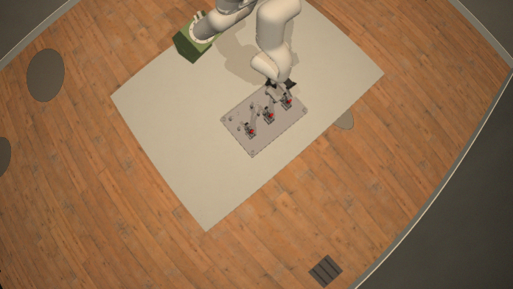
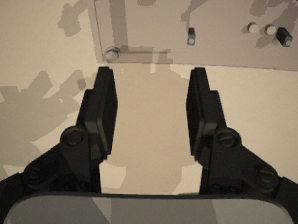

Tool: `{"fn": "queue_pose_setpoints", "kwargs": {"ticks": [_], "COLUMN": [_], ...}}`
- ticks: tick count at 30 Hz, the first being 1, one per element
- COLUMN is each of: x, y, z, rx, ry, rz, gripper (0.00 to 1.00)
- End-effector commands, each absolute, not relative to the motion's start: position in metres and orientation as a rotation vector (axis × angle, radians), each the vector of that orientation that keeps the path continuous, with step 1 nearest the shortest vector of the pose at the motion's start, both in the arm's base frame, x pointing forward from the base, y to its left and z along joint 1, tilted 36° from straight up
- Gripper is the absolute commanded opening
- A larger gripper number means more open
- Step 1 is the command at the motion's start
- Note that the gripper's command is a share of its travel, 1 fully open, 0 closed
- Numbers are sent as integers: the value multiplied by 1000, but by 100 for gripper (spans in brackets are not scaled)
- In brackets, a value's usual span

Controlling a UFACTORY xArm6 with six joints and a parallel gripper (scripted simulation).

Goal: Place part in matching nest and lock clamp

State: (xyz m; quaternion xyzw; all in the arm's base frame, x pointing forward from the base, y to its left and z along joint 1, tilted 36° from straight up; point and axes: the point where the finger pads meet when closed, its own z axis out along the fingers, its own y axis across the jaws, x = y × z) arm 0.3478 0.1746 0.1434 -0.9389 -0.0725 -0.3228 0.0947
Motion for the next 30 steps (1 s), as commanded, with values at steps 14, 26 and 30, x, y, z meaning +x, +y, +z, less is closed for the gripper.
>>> {"fn": "queue_pose_setpoints", "kwargs": {"ticks": [14,26,30], "x": [325,320,320], "y": [167,165,165], "z": [177,186,186], "rx": [-2840,-2840,-2840], "ry": [-212,-212,-212], "rz": [-896,-896,-896], "gripper": [47,47,47]}}
